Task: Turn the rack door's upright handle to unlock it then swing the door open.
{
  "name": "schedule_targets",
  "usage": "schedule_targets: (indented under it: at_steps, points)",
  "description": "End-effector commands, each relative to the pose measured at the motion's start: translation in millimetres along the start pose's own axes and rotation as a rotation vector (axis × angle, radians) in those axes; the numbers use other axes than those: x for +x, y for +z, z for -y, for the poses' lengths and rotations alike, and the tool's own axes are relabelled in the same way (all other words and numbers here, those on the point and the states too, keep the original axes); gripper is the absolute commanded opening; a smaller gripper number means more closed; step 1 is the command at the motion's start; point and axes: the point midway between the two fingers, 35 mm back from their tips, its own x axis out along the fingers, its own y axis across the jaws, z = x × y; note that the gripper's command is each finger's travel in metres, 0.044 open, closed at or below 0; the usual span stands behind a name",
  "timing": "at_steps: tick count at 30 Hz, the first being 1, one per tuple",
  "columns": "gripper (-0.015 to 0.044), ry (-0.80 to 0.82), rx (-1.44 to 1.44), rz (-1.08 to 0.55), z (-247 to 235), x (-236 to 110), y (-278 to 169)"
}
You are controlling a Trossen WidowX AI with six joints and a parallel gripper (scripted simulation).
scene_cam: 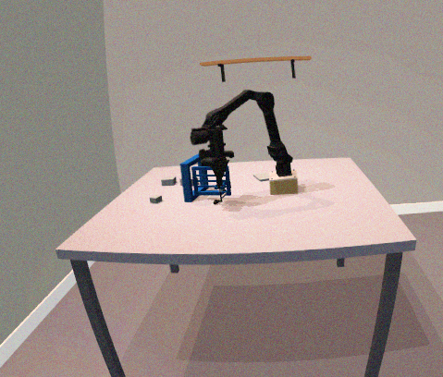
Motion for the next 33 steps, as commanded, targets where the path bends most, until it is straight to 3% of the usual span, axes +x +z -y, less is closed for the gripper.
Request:
schedule_targets:
  at_steps: [1,7,33]
  points:
    - [0.0157,-0.006,0.015,-0.002,1,0,0]
    - [0.0297,-0.006,0.015,-0.002,1,0,0]
    - [0.0297,-0.005,0.015,-0.002,-1,-36,1]
